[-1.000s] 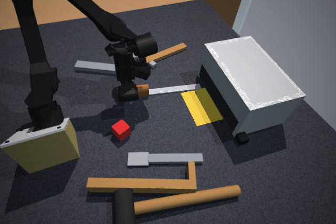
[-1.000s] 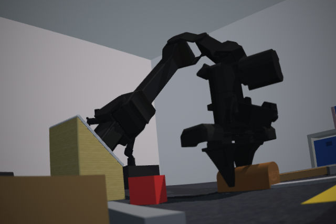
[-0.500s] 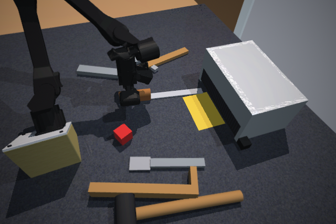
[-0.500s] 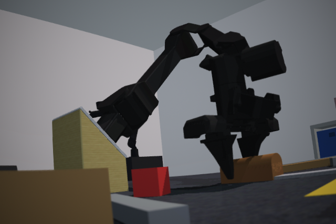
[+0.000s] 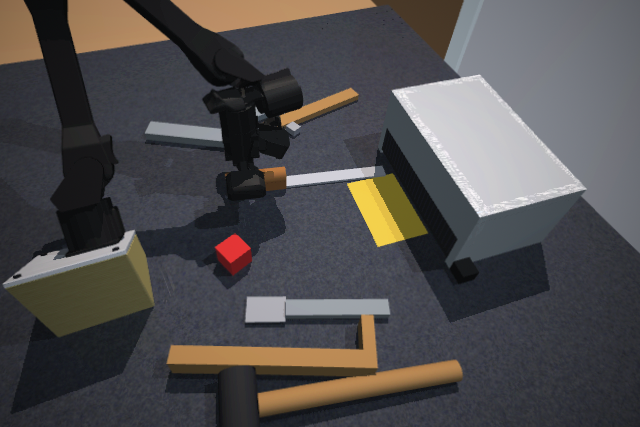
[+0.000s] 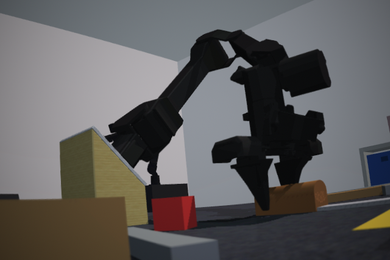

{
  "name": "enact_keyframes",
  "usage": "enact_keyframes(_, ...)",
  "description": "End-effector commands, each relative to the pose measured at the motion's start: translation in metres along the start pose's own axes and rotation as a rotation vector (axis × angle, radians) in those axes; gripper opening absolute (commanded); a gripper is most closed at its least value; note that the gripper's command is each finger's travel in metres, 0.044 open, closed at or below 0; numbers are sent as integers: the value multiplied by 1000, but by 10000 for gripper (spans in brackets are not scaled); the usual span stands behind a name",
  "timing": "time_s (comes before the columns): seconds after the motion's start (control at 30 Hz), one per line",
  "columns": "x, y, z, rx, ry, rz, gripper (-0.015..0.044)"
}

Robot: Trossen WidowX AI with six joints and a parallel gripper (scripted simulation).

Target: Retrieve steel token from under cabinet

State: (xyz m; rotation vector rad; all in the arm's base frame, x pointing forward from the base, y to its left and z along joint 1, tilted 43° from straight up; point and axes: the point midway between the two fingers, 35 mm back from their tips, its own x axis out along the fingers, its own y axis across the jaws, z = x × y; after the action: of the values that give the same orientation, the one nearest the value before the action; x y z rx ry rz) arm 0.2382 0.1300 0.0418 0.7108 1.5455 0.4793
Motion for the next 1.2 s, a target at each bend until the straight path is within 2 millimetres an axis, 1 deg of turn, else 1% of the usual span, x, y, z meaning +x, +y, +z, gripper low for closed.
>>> enact_keyframes(0.0, 0, 0, 0, 1, 0, 0, 191)
enact_keyframes(0.07, 0, 0, 0, 1, 0, 0, 139)
enact_keyframes(0.33, 0, 0, 0, 1, 0, 0, 85)
enact_keyframes(0.43, 0, 0, 0, 1, 0, 0, 6)
enact_keyframes(0.47, 0, 0, 0, 1, 0, 0, 0)
enact_keyframes(0.67, 0, 0, 3, 2, 0, 0, 0)
enact_keyframes(1.17, -1, 0, 21, 6, 0, 0, 0)
